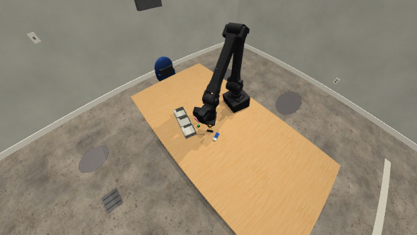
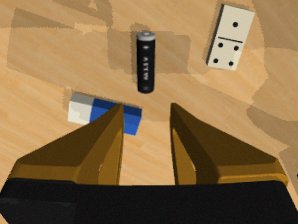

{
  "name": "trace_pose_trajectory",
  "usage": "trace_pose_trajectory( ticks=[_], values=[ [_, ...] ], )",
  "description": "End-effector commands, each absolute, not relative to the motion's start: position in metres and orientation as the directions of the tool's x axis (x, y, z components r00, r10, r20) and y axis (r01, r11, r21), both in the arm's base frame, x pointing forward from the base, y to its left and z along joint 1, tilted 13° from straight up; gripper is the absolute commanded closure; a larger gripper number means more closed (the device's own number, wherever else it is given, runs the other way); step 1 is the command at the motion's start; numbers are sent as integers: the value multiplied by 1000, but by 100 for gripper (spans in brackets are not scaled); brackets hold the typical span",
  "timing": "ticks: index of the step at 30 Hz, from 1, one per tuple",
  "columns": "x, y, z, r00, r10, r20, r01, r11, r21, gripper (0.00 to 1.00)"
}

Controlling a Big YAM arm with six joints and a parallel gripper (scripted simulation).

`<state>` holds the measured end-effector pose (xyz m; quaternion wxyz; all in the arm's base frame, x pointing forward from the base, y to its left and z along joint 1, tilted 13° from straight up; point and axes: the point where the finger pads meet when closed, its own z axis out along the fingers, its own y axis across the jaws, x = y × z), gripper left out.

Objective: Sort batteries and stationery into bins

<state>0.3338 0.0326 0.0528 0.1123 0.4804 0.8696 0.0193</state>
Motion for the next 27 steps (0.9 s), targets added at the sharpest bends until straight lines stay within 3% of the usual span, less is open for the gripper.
trace_pose_trajectory(
  ticks=[1,9,27],
  values=[
    [358,33,75,-487,851,-199,830,521,197,73],
    [341,28,46,-500,847,-183,837,526,151,73],
    [366,30,0,-510,838,-194,823,541,173,73]
  ],
)
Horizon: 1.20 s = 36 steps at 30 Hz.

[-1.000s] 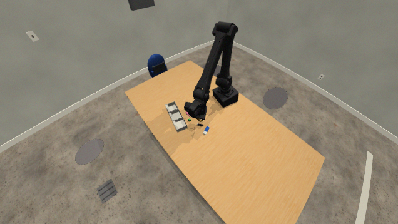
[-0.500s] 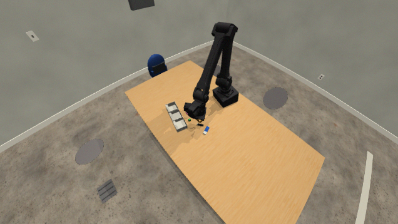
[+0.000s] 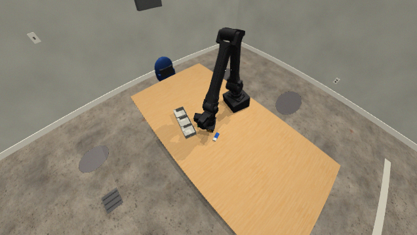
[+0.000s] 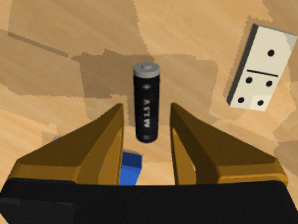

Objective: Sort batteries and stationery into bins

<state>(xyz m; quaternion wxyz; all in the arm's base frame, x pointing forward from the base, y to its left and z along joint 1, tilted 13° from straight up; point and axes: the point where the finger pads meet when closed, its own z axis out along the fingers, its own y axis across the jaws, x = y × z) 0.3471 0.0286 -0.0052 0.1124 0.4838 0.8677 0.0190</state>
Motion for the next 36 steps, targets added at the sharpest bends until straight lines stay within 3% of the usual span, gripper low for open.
trace_pose_trajectory(
  ticks=[1,21,22,36],
  values=[
    [364,29,-2,-509,839,-192,825,539,170,73],
    [354,25,-14,-509,840,-189,827,538,162,73],
    [361,28,-10,-505,842,-191,828,534,169,92],
    [360,28,-10,-505,842,-191,828,534,169,92]
  ],
)
